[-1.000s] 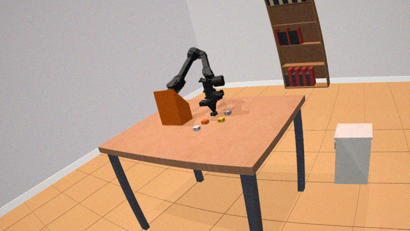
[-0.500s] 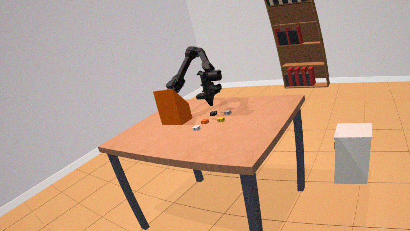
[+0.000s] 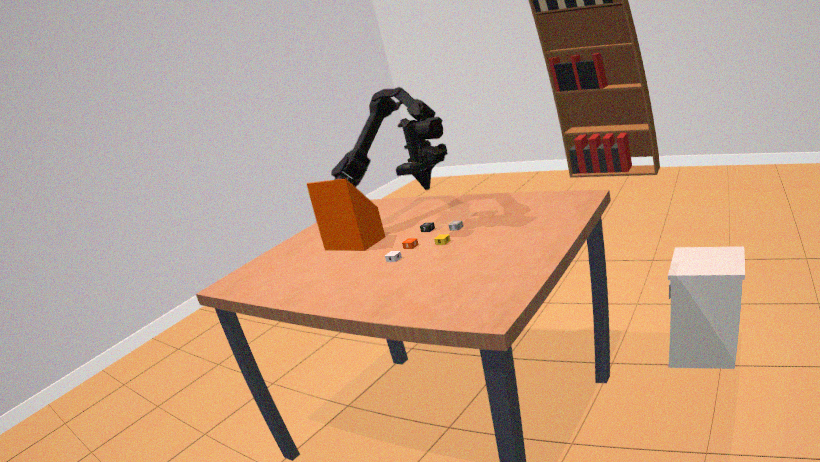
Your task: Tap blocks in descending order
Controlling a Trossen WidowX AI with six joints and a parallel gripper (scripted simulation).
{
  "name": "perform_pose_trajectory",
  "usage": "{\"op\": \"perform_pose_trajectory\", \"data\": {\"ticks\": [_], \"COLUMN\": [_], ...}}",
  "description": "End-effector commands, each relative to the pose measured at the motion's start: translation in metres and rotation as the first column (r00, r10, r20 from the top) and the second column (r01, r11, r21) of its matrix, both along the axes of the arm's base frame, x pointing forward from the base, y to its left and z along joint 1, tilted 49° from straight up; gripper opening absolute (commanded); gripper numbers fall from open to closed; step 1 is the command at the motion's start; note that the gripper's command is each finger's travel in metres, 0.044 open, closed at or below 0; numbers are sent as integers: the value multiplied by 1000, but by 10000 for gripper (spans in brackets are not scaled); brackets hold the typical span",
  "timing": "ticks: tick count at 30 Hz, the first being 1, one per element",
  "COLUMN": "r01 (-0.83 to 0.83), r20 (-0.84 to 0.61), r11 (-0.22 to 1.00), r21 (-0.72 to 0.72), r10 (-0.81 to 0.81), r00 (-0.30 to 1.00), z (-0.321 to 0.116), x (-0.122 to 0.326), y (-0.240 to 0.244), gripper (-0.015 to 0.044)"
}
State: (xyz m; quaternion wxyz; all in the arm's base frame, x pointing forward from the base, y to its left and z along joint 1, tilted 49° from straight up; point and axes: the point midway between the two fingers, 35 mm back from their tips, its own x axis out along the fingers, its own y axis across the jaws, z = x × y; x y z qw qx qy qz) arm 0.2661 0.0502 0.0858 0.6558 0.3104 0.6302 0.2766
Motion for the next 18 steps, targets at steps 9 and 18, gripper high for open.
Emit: {"op": "perform_pose_trajectory", "data": {"ticks": [9, 18], "r01": [-4, -4], "r20": [0, 1], "r11": [1000, 1000], "r21": [1, 7], "r10": [4, 4], "r00": [1000, 1000], "z": [3, -41], "x": [65, 67], "y": [16, 71], "gripper": [20, 20]}}
